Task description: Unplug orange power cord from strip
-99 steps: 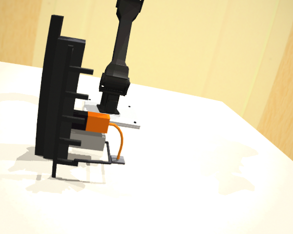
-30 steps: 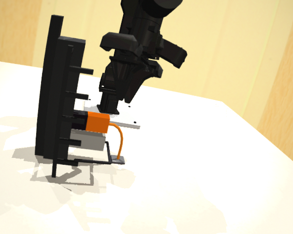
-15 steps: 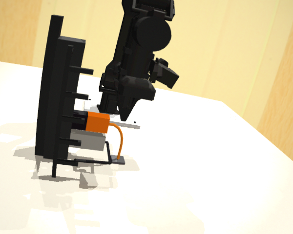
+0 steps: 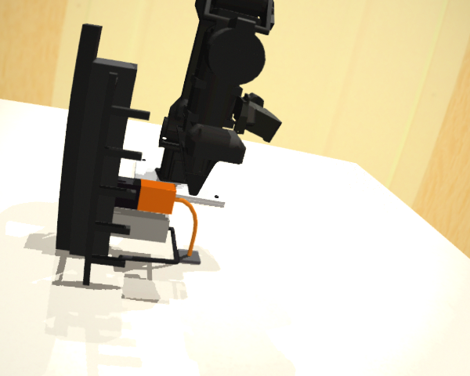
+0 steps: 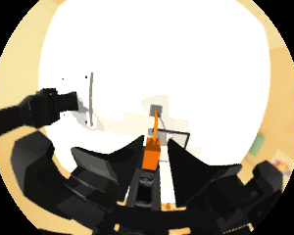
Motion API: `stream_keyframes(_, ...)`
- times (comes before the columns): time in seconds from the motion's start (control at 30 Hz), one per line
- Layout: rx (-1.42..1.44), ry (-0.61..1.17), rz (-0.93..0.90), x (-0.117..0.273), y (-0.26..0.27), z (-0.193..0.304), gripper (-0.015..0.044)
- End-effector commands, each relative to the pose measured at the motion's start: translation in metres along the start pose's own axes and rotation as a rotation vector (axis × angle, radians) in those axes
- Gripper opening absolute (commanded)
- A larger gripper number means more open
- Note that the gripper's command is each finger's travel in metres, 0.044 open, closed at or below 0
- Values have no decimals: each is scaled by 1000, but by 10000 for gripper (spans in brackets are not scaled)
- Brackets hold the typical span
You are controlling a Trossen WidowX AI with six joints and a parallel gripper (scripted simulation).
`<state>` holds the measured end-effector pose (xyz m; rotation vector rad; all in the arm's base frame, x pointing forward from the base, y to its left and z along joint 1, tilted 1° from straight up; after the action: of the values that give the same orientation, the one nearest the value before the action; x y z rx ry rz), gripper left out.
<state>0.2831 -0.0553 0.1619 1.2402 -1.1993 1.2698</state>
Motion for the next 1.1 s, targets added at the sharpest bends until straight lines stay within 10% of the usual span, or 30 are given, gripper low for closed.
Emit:
stream_keyframes(0.0, 3, -3, -3, -1, 1, 7, 160)
stream_keyframes(1.07, 3, -1, -4, -13, 7, 32, 160)
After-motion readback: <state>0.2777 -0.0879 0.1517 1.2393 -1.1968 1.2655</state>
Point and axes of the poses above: the point midway between the two fingers, 35 mm back from their tips, its own x axis back along the fingers, its own y axis across the jaws, z = x × y, the point moved 3 cm from there along x, back along the fingers, and after that the axes turned 11 degrees about x, right-handed, at the moved point
